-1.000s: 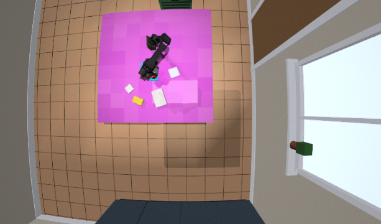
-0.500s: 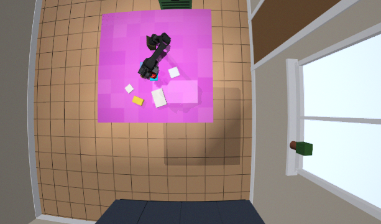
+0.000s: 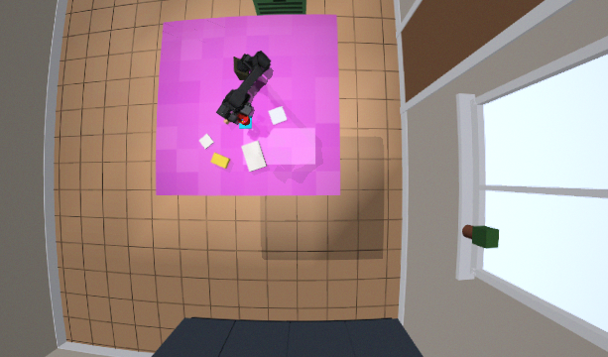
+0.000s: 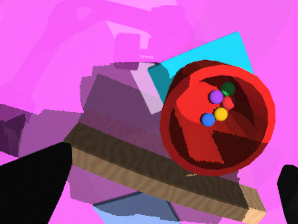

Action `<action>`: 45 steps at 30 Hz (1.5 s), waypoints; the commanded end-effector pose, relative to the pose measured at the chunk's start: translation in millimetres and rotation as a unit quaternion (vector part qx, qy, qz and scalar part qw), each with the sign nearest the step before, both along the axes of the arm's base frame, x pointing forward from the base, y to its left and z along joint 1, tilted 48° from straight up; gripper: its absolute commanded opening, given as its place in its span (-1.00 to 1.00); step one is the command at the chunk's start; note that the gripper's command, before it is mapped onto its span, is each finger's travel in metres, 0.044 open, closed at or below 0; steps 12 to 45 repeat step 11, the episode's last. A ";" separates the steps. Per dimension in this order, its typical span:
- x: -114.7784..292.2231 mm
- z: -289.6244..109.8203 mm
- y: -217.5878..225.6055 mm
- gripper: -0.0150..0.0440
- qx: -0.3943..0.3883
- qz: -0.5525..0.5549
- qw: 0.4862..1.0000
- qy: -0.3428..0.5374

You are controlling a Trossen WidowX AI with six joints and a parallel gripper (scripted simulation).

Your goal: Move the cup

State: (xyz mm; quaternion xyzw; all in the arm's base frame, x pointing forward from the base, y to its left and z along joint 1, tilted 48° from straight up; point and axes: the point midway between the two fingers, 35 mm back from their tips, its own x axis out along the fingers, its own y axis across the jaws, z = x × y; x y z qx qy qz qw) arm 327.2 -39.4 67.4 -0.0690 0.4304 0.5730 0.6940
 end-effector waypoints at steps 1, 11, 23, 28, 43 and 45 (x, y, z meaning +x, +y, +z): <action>0.7 8.2 -10.0 1.00 -0.002 0.001 1.000 -0.003; 0.5 16.8 -16.4 1.00 -0.001 -0.001 1.000 -0.002; 0.5 16.8 -16.4 1.00 -0.001 -0.001 1.000 -0.002; 0.5 16.8 -16.4 1.00 -0.001 -0.001 1.000 -0.002; 0.5 16.8 -16.4 1.00 -0.001 -0.001 1.000 -0.002; 0.5 16.8 -16.4 1.00 -0.001 -0.001 1.000 -0.002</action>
